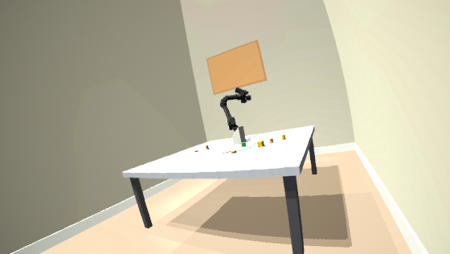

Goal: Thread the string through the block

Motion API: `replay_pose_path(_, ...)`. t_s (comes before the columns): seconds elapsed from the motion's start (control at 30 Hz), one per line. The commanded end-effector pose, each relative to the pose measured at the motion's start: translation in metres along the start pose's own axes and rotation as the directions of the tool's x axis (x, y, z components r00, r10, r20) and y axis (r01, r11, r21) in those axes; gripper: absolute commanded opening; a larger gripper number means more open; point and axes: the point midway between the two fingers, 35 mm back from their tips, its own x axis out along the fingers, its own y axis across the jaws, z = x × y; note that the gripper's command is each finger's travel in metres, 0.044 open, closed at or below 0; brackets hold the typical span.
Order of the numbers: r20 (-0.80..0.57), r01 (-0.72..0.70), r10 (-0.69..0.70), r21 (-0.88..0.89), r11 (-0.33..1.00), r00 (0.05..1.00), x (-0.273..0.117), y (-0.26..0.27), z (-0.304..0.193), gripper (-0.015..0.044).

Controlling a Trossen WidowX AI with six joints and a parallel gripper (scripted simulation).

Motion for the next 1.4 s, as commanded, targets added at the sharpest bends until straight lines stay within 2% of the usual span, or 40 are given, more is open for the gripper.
replay_pose_path(0.0, 0.000, 0.000, 0.000, 0.000, 1.000, 1.000, 0.000, 0.000, 0.000, 0.0426)
replay_pose_path(0.1, -0.019, -0.015, 0.016, 0.029, 0.999, 1.000, -0.006, 0.005, -0.003, 0.0440)
replay_pose_path(0.2, -0.098, -0.070, 0.086, 0.153, 0.986, 0.991, -0.033, 0.025, -0.016, 0.0440)
replay_pose_path(0.37, -0.254, -0.163, 0.257, 0.338, 0.927, 0.932, -0.097, 0.072, -0.037, 0.0440)
replay_pose_path(0.53, -0.336, -0.186, 0.406, 0.530, 0.828, 0.850, -0.165, 0.108, -0.040, 0.0440)
replay_pose_path(0.73, -0.431, -0.167, 0.598, 0.701, 0.693, 0.676, -0.255, 0.148, -0.037, 0.0440)
replay_pose_path(0.93, -0.455, -0.086, 0.757, 0.830, 0.552, 0.469, -0.345, 0.177, -0.017, 0.0440)
replay_pose_path(1.13, -0.409, 0.080, 0.874, 0.912, 0.402, 0.264, -0.426, 0.196, 0.022, 0.0440)
replay_pose_path(1.37, -0.284, 0.292, 0.958, 0.920, 0.262, 0.034, -0.514, 0.202, 0.083, 0.0440)
